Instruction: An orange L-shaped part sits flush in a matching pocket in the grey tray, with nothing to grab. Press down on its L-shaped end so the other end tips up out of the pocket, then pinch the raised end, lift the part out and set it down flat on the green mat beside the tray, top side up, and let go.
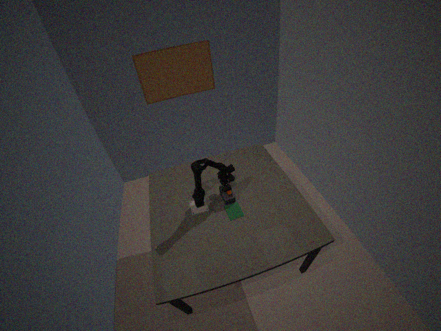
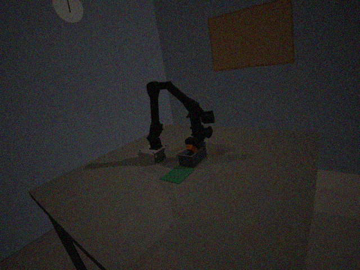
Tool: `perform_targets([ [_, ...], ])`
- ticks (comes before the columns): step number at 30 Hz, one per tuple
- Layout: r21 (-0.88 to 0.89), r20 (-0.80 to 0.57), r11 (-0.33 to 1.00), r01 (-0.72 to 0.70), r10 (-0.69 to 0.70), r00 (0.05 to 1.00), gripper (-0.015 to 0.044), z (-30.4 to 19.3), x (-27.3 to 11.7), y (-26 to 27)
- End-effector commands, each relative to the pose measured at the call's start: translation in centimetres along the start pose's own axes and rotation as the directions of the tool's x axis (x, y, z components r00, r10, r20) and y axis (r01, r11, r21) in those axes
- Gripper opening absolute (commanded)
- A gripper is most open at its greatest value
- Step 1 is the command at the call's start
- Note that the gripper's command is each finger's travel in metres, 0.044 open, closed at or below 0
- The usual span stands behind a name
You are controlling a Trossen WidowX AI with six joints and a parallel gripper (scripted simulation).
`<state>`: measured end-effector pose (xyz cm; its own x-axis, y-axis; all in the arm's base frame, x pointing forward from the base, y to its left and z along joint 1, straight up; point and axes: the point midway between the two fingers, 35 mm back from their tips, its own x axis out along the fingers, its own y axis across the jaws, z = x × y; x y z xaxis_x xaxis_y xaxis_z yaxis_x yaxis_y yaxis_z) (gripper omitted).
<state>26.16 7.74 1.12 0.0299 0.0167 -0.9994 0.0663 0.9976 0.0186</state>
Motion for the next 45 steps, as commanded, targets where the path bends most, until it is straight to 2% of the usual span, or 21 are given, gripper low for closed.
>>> perform_targets([
  [1, -0.002, -0.008, 1.0, 0.009, -0.009, 1.0, 0.018, -0.3, 0.2, -0.2],
  [27, -0.002, -0.008, 1.0, 0.008, -0.008, 1.0, 0.018, -0.2, -1.4, 1.0],
  [30, -0.002, -0.007, 1.0, 0.008, -0.008, 1.0, 0.018, 0.1, -3.7, 0.9],
  [35, -0.002, -0.007, 1.0, 0.009, -0.009, 1.0, 0.018, -0.1, -10.5, 0.0],
  [45, -0.002, -0.007, 1.0, 0.009, -0.009, 1.0, 0.018, -0.1, -10.8, -0.1],
])
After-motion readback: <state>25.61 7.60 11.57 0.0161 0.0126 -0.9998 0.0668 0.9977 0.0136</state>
